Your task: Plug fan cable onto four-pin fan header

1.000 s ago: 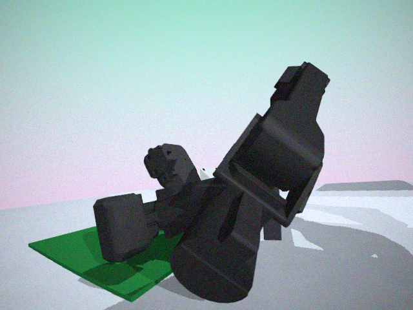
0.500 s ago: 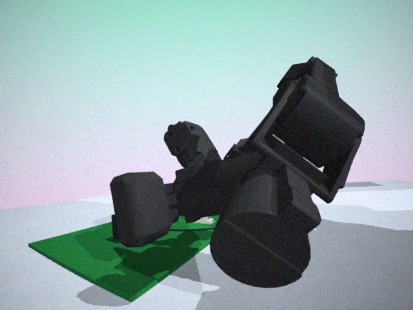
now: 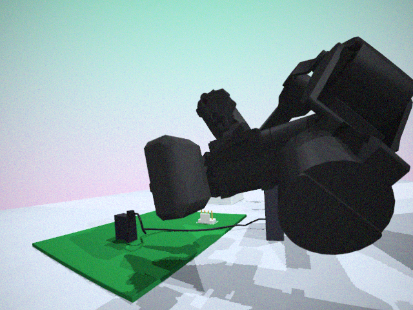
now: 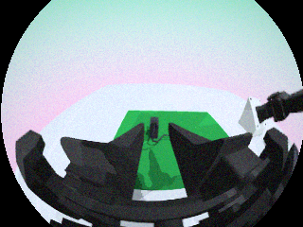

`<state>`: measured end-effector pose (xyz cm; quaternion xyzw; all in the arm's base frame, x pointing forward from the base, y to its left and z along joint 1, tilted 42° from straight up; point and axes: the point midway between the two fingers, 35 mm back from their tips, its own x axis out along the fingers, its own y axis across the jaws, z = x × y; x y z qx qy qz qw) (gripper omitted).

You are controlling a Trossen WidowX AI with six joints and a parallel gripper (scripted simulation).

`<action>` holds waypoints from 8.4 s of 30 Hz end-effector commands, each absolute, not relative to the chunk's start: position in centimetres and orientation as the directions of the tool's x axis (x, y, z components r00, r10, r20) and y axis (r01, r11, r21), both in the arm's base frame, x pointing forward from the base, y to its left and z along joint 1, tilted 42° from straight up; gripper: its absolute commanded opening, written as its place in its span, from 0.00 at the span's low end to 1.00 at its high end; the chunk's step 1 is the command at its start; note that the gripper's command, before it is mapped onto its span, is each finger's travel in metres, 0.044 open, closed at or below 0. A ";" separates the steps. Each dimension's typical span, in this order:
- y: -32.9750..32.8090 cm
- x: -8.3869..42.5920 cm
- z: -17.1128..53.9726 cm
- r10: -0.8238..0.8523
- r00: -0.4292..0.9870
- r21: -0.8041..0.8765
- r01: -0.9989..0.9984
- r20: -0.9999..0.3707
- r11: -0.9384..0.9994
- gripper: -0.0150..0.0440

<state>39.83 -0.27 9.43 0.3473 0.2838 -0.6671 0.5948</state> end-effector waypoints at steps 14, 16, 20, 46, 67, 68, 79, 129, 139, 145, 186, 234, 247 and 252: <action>-0.9 38.7 9.6 -0.395 -0.147 -0.089 0.983 -0.907 -0.162 0.94; -1.1 38.5 9.3 -0.344 -0.164 -0.113 0.980 -0.925 -0.162 1.00; -1.4 38.2 8.8 -0.237 -0.189 -0.154 0.975 -0.953 -0.158 1.00; -3.4 38.3 9.1 0.456 -0.058 -0.112 0.990 -0.888 -0.091 1.00; -14.6 37.8 9.6 0.624 0.131 0.010 0.981 -0.770 -0.192 1.00; -15.5 37.6 9.5 0.626 0.137 0.012 0.980 -0.768 -0.200 1.00; -15.0 37.8 8.5 0.630 0.137 0.012 0.980 -0.765 -0.198 1.00; -6.2 39.4 -1.5 0.651 0.118 0.011 0.986 -0.750 -0.166 0.96; -6.2 39.4 -1.5 0.651 0.118 0.011 0.986 -0.750 -0.166 0.51; -6.2 39.4 -1.5 0.651 0.118 0.011 0.986 -0.750 -0.166 0.28; -2.0 26.2 6.6 0.659 0.108 -0.007 0.985 -0.745 -0.170 0.25; -0.7 26.5 4.8 0.659 0.108 -0.008 0.985 -0.744 -0.171 0.25; -0.7 26.6 4.7 0.659 0.108 -0.007 0.985 -0.744 -0.170 0.25; -0.6 26.5 4.7 0.659 0.108 -0.008 0.985 -0.744 -0.171 0.25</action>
